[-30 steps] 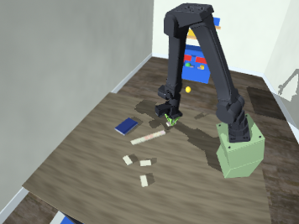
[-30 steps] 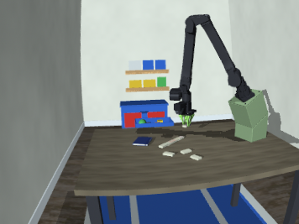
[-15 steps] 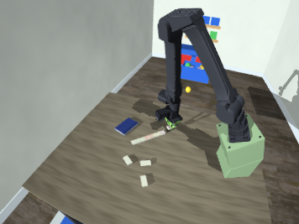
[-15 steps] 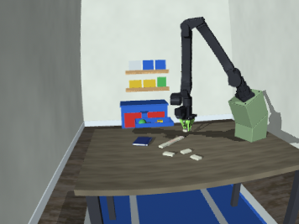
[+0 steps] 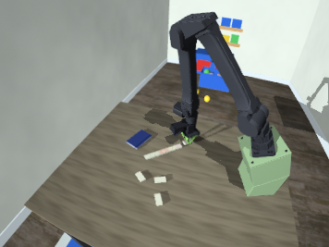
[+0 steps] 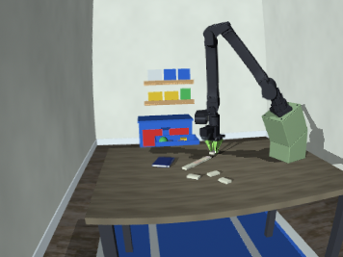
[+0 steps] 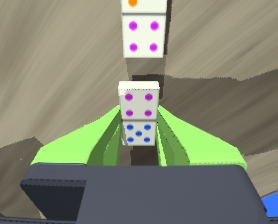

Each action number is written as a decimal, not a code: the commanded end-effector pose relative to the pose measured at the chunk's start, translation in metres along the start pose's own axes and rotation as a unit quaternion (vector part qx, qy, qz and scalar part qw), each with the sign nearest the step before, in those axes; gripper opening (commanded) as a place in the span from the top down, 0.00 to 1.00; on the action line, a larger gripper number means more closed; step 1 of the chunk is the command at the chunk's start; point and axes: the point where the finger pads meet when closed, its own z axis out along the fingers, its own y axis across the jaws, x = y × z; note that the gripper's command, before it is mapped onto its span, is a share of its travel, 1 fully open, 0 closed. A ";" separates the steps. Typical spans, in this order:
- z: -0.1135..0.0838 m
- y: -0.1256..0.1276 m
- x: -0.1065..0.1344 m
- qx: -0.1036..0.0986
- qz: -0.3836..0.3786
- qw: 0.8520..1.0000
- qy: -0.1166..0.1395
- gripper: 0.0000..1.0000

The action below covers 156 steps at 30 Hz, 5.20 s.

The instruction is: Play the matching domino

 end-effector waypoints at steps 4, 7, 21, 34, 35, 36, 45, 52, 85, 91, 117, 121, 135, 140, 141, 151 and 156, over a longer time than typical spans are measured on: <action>0.009 -0.016 -0.009 0.015 0.002 1.000 -0.007 0.79; 0.009 -0.016 -0.009 0.015 0.002 1.000 -0.007 0.79; 0.010 -0.013 -0.008 0.012 0.002 1.000 -0.006 0.79; 0.011 -0.011 -0.007 0.008 0.001 1.000 -0.005 0.79; 0.011 -0.011 -0.007 0.008 0.001 1.000 -0.005 0.79; 0.012 -0.011 -0.007 0.008 0.001 1.000 -0.006 0.79; 0.010 -0.009 -0.004 0.006 0.000 1.000 -0.003 0.79; 0.012 -0.009 -0.007 0.005 0.001 1.000 -0.005 0.79; 0.017 -0.006 -0.023 0.001 0.001 1.000 -0.003 0.79; 0.017 -0.008 -0.024 0.001 0.002 1.000 -0.004 0.79; 0.016 -0.007 -0.022 -0.006 0.001 1.000 0.000 0.79; 0.016 -0.011 -0.024 -0.005 0.002 1.000 -0.001 0.79; 0.016 -0.009 -0.022 -0.011 0.001 1.000 0.002 0.79; 0.016 -0.013 -0.024 -0.011 0.002 1.000 0.001 0.79; 0.016 -0.013 -0.024 -0.011 0.002 1.000 0.001 0.79; 0.016 -0.009 -0.022 -0.018 0.001 1.000 0.005 0.79; 0.016 -0.015 -0.024 -0.018 0.000 1.000 0.004 0.79</action>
